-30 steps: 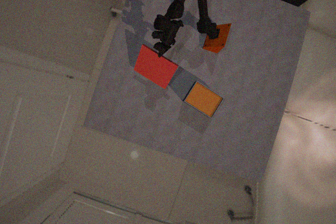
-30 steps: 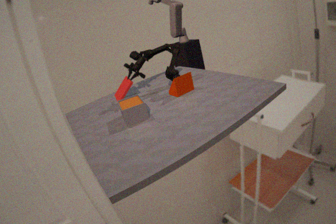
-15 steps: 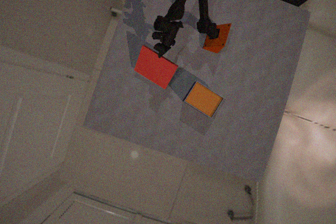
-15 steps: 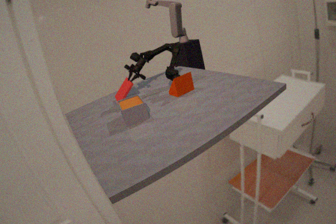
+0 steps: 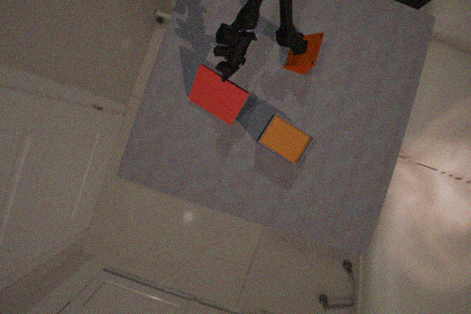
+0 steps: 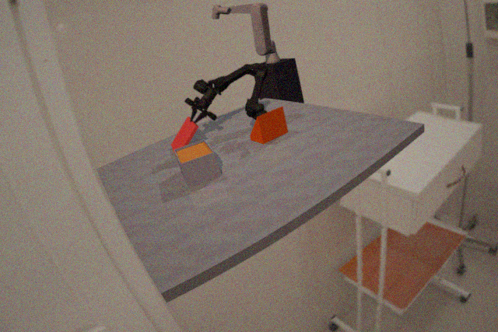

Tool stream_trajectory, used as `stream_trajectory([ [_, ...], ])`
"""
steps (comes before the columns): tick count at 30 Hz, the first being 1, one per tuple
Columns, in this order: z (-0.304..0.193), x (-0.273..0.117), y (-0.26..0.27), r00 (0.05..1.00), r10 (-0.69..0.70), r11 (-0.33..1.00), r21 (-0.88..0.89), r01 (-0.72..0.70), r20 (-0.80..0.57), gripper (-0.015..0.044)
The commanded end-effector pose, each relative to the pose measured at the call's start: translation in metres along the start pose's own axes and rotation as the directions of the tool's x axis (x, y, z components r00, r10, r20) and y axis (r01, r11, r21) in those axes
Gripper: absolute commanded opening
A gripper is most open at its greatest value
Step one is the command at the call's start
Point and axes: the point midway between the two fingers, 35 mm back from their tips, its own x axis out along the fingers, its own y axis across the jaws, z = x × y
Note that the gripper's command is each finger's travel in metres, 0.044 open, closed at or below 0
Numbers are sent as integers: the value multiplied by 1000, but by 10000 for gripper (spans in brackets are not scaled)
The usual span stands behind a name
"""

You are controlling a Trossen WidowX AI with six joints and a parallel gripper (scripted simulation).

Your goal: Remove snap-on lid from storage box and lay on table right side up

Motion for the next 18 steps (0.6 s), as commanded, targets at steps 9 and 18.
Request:
stream_trajectory([
  [9, 0, 6, -5, 1000, 13, 1000, -1, -13, -3, 0],
  [18, 0, 10, -10, 1000, 13, 1000, -2, -13, -2, 0],
])
